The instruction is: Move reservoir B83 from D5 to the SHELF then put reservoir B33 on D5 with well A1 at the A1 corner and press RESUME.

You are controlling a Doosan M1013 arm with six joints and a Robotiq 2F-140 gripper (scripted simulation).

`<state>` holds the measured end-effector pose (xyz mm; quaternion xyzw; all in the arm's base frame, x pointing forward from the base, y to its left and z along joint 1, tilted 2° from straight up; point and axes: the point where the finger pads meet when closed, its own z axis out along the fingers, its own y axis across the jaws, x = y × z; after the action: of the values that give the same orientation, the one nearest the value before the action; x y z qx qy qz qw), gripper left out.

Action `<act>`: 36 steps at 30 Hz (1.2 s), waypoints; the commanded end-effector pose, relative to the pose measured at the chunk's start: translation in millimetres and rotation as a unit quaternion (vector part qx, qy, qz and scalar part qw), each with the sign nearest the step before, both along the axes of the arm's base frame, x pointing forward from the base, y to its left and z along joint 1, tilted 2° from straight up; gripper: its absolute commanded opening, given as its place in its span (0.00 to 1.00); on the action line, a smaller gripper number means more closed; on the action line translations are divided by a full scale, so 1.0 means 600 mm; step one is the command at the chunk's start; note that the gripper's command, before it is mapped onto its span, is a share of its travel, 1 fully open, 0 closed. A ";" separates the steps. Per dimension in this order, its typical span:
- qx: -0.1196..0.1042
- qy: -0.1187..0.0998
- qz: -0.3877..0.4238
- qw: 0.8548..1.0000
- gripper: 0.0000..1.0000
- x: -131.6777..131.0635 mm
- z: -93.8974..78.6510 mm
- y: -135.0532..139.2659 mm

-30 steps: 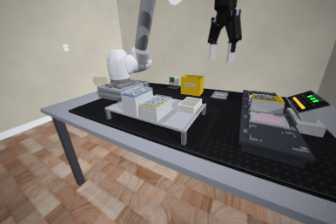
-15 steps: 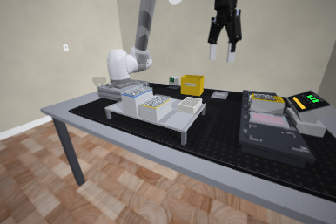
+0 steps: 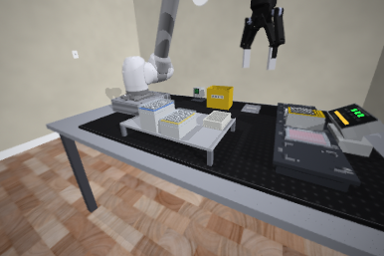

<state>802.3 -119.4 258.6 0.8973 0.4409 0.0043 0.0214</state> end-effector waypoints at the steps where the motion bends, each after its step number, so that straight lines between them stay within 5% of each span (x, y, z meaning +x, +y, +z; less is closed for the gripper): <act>1: 0.002 0.002 0.020 1.000 0.77 0.034 -0.004 0.007; 16: -0.001 0.006 0.149 0.989 0.77 0.046 -0.004 0.007; 36: -0.006 0.011 0.323 0.946 0.77 0.046 -0.004 0.007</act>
<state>828.5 -117.7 254.9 0.7120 0.7019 -0.0027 0.0216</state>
